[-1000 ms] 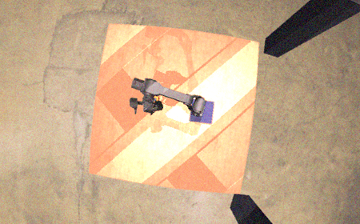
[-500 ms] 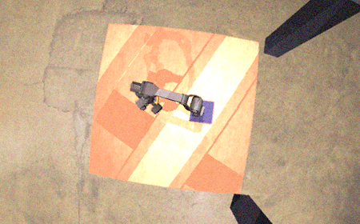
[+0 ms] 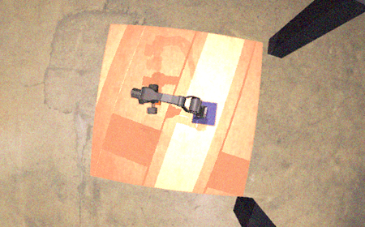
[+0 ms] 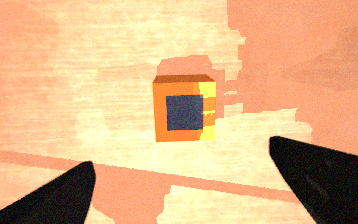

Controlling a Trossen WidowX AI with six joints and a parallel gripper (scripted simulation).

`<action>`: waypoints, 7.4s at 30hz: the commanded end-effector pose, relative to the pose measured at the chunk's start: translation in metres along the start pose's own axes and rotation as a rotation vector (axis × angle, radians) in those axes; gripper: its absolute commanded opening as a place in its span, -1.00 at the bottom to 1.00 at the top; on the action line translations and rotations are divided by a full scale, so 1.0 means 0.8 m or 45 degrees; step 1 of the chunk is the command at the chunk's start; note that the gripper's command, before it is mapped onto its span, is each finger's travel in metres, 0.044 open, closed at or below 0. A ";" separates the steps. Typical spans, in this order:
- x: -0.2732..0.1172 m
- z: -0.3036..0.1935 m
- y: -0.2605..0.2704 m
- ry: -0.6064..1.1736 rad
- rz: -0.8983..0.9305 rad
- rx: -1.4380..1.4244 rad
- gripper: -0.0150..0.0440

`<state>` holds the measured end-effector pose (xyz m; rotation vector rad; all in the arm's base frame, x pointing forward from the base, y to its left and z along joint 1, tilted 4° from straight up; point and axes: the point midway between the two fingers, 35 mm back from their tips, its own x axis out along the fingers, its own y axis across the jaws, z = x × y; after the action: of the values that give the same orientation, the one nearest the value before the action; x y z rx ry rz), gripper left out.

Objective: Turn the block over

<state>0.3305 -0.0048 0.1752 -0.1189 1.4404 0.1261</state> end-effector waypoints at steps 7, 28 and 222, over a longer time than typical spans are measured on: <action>0.018 -0.001 -0.005 0.032 -0.059 0.105 1.00; 0.082 -0.001 -0.008 0.032 -0.059 0.105 1.00; 0.124 -0.012 -0.009 -1.321 -0.109 0.062 1.00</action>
<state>0.3349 -0.0127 0.0756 -0.0608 0.4018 0.0596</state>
